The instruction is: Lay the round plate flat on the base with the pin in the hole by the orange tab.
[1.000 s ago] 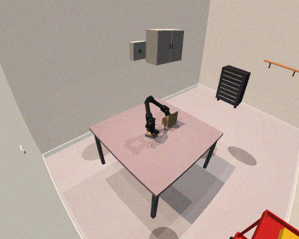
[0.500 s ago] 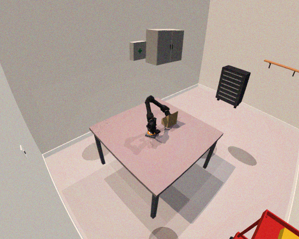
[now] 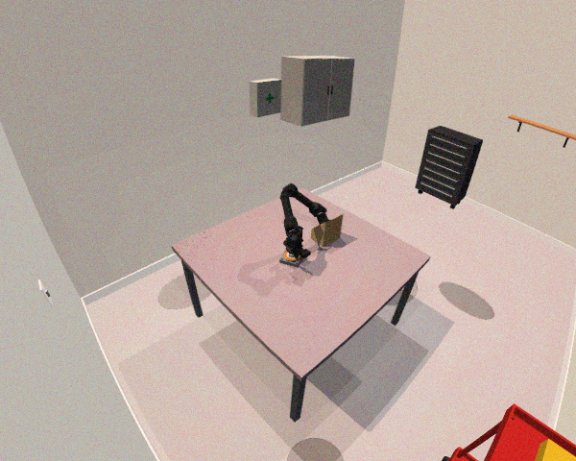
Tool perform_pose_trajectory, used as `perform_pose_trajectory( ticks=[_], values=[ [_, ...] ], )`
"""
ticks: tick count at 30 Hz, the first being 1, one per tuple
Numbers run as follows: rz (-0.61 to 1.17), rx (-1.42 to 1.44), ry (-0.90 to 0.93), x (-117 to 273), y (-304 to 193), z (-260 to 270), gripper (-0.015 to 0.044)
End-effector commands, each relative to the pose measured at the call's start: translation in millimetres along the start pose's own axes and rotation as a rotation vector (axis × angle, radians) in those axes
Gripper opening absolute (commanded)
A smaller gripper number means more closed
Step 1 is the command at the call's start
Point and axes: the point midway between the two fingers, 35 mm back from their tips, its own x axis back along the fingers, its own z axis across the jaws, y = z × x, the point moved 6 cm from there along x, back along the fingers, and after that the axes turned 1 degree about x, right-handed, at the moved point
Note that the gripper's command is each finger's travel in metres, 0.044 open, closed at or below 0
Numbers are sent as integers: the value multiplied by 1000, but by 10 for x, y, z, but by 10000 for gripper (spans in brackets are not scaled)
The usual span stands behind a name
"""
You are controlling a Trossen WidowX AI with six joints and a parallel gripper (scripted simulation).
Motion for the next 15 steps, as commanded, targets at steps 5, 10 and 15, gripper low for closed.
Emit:
perform_pose_trajectory(
  ticks=[5,10,15],
  values=[
    [12,4,1,-17,-99,16,0],
    [12,4,1,-10,-137,19,0],
    [12,5,1,-7,-165,22,0]
  ],
)
